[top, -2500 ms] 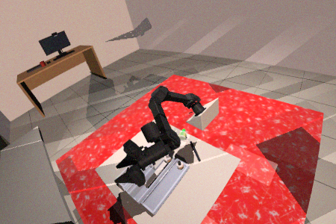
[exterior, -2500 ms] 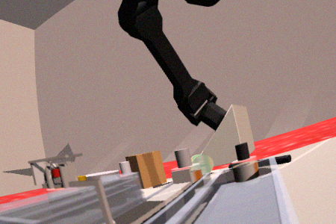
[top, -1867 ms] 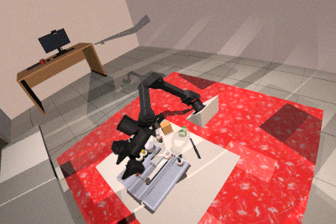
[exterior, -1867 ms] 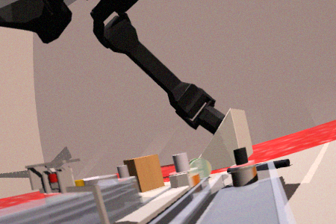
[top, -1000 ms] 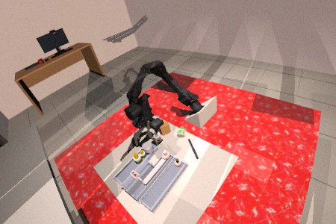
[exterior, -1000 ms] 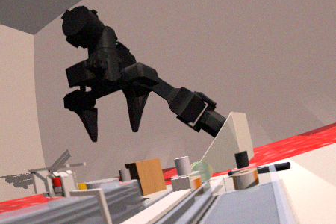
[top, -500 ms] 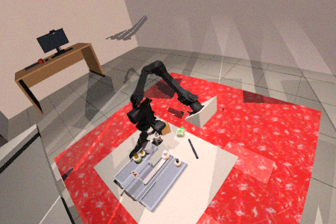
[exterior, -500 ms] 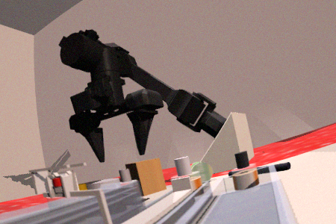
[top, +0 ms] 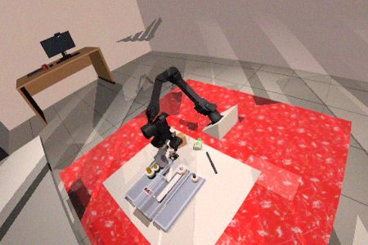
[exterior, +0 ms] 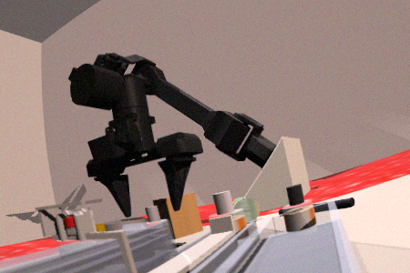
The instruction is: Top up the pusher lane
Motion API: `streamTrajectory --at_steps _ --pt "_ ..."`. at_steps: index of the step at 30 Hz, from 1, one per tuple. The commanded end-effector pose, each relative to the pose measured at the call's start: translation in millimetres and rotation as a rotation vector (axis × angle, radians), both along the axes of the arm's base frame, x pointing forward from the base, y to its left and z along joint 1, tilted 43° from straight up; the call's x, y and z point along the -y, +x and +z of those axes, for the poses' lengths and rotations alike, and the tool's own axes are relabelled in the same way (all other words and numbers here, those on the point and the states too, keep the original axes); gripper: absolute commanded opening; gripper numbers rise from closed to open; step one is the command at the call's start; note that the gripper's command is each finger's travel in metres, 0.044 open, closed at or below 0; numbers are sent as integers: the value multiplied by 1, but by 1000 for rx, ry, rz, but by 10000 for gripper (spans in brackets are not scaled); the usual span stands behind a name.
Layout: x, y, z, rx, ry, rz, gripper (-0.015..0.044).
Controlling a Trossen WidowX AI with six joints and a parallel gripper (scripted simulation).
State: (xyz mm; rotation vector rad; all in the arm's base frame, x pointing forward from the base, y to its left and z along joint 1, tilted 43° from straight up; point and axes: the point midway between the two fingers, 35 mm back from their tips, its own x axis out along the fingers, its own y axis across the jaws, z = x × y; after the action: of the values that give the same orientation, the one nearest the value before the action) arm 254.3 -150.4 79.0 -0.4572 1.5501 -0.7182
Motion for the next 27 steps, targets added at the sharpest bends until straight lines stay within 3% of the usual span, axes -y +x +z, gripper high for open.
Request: streamTrajectory --at_steps 1,14,24,27 --pt "4 -4 -6 -15 -1 3 440" --pt "16 -6 -19 -15 -2 3 440" --pt "16 -6 -19 -15 -2 3 177" --pt "16 -6 -19 -15 -2 3 157"
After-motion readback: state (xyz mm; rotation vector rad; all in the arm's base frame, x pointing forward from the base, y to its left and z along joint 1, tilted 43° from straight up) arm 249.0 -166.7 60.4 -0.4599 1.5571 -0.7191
